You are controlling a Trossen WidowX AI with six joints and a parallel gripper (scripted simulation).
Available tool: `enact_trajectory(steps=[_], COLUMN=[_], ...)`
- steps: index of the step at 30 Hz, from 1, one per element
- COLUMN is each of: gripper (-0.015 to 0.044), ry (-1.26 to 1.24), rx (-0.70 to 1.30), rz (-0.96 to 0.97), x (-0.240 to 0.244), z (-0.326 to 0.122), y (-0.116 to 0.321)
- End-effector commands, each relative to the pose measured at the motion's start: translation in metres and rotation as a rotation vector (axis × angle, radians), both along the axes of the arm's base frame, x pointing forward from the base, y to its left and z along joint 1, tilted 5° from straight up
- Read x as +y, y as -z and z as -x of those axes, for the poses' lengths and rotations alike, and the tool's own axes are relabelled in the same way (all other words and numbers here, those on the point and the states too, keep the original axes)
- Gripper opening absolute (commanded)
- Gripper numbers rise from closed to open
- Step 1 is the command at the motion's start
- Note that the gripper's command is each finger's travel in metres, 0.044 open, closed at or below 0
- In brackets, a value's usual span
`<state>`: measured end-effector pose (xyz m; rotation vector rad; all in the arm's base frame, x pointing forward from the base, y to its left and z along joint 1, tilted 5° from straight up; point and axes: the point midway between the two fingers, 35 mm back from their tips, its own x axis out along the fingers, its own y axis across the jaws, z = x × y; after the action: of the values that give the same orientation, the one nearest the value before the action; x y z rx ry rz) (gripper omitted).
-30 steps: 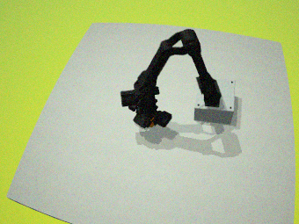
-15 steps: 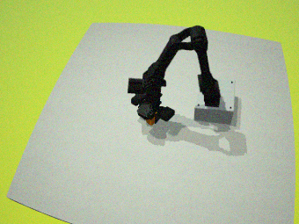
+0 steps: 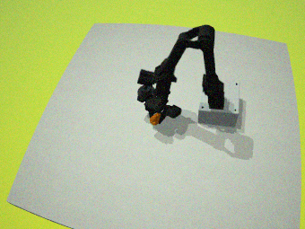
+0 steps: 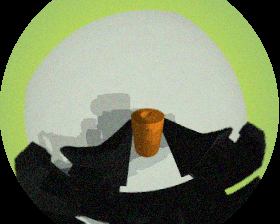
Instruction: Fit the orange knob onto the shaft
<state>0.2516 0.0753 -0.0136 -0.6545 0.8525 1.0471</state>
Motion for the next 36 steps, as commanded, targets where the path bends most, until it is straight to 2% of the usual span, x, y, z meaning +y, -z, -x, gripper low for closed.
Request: enact_trajectory(steps=[1,36], gripper=[0.0181,0.0181], ry=[-0.006,-0.043], rx=[-0.027,-0.229], rz=[-0.060,-0.565], x=[-0.004,-0.037], z=[0.002,0.016], y=[-0.001,0.004])
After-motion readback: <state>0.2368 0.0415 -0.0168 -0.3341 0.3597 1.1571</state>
